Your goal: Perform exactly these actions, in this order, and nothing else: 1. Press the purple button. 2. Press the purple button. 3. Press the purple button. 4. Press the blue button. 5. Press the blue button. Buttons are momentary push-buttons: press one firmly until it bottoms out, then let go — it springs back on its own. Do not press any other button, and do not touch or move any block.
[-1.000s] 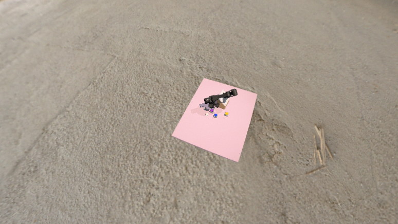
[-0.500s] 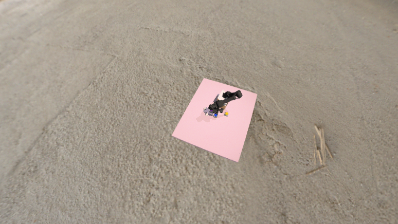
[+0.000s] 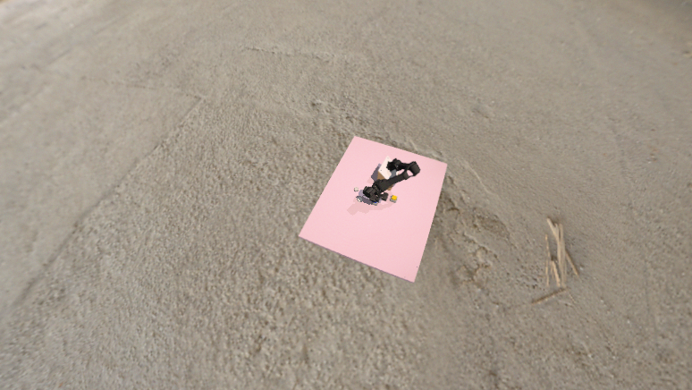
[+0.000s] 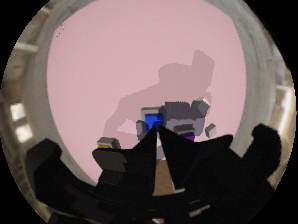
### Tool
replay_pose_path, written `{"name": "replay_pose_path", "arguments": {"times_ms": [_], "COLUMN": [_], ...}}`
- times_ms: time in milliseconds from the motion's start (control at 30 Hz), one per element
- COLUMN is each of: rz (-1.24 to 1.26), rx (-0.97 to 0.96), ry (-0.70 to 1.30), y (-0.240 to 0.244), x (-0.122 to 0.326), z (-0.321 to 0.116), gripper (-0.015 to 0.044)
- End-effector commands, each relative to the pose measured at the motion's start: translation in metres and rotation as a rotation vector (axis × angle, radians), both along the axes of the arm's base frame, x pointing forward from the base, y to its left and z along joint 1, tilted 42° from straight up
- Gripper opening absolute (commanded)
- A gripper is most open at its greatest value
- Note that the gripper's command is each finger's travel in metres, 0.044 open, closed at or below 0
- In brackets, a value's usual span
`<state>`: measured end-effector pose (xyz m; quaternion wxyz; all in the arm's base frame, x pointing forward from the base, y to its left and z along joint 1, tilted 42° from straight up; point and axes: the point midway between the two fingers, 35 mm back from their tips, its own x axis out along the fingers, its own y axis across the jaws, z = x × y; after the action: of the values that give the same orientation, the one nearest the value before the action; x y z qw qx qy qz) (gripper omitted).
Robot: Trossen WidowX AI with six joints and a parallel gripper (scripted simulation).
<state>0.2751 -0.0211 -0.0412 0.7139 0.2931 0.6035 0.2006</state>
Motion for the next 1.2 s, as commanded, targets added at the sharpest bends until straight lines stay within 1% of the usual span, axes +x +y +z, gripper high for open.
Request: {"name": "replay_pose_path", "arguments": {"times_ms": [0,467,1100,1167], "rz": [0.002,0.002,0.002,0.001], "rx": [0.009,0.01,0.01,0.004], "ry": [0.011,0.011,0.011,0.005], "y": [0.007,0.021,0.021,0.012], "x": [-0.002,0.001,0.001,0.002], "z": [-0.006,-0.021,-0.021,-0.013], "gripper": [0.002,0.002,0.002,0.002]}}
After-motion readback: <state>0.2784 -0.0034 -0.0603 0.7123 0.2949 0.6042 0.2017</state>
